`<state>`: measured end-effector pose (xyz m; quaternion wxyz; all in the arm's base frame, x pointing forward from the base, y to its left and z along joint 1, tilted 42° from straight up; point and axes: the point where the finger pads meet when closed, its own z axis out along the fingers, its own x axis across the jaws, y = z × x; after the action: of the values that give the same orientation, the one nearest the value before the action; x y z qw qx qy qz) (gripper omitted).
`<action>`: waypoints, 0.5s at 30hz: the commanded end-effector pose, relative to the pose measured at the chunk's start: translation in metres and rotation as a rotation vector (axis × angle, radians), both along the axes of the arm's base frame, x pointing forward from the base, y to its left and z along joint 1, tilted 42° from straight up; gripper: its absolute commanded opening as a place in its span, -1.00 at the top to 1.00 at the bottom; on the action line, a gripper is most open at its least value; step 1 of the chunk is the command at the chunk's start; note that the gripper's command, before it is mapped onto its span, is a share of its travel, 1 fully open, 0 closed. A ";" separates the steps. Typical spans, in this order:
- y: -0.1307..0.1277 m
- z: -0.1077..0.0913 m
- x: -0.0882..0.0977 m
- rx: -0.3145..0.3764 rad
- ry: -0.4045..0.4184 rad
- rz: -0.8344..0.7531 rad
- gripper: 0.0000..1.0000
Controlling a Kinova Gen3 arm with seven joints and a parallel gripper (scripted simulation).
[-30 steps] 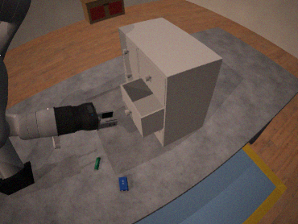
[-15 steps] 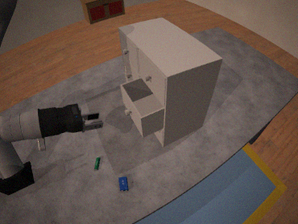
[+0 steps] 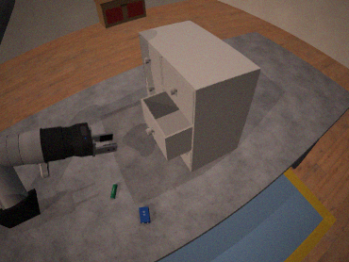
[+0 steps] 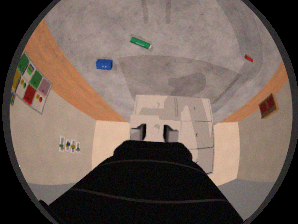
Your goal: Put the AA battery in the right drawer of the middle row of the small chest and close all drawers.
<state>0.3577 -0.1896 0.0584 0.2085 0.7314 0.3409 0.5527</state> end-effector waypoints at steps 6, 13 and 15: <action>-0.001 0.003 -0.001 0.003 0.019 0.026 -0.34; -0.005 0.008 -0.006 0.013 0.074 0.072 -0.34; -0.005 0.008 -0.006 0.013 0.074 0.072 -0.34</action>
<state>0.3476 -0.1916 0.0588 0.1653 0.7460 0.3628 0.5335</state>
